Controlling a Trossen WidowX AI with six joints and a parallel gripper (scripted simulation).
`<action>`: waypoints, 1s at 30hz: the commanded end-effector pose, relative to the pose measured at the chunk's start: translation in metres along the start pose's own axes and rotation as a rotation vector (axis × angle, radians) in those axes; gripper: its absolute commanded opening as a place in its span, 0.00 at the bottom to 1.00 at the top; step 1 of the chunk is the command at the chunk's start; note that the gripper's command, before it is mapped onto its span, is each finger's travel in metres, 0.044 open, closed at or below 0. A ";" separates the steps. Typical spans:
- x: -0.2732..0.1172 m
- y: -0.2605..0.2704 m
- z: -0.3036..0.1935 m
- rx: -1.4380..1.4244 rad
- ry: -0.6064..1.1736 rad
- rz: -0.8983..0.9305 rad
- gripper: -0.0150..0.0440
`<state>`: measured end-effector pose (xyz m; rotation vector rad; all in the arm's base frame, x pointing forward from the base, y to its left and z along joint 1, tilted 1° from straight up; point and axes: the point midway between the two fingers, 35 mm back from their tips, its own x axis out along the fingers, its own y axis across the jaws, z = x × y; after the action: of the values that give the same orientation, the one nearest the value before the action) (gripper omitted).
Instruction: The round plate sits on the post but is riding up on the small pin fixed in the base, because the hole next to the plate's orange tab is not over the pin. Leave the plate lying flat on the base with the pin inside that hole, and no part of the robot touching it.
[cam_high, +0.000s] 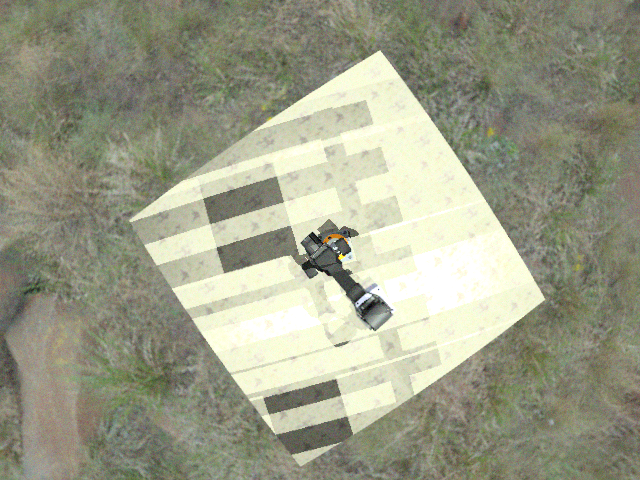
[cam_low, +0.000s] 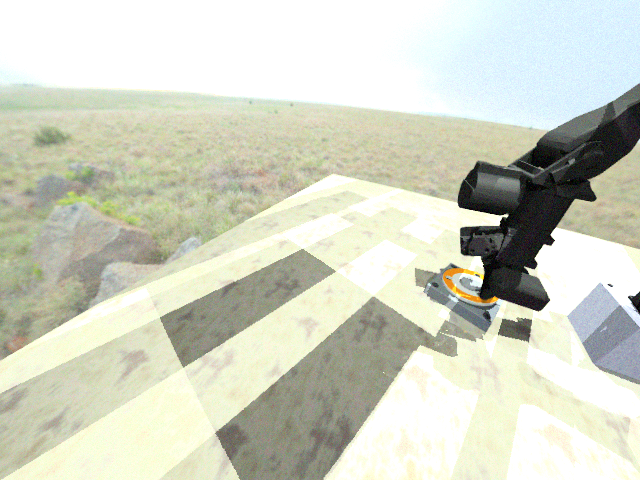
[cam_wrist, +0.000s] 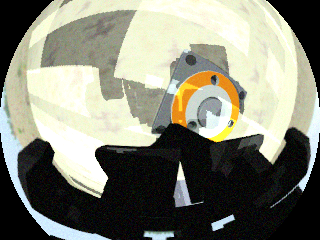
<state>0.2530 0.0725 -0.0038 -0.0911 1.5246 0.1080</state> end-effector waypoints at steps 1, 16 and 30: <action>0.004 -0.001 0.000 0.004 -0.004 -0.005 0.25; 0.005 -0.007 -0.017 0.004 -0.003 -0.006 0.25; 0.004 -0.015 -0.029 0.004 -0.002 -0.007 0.25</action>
<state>0.2308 0.0570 -0.0082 -0.0873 1.5163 0.1036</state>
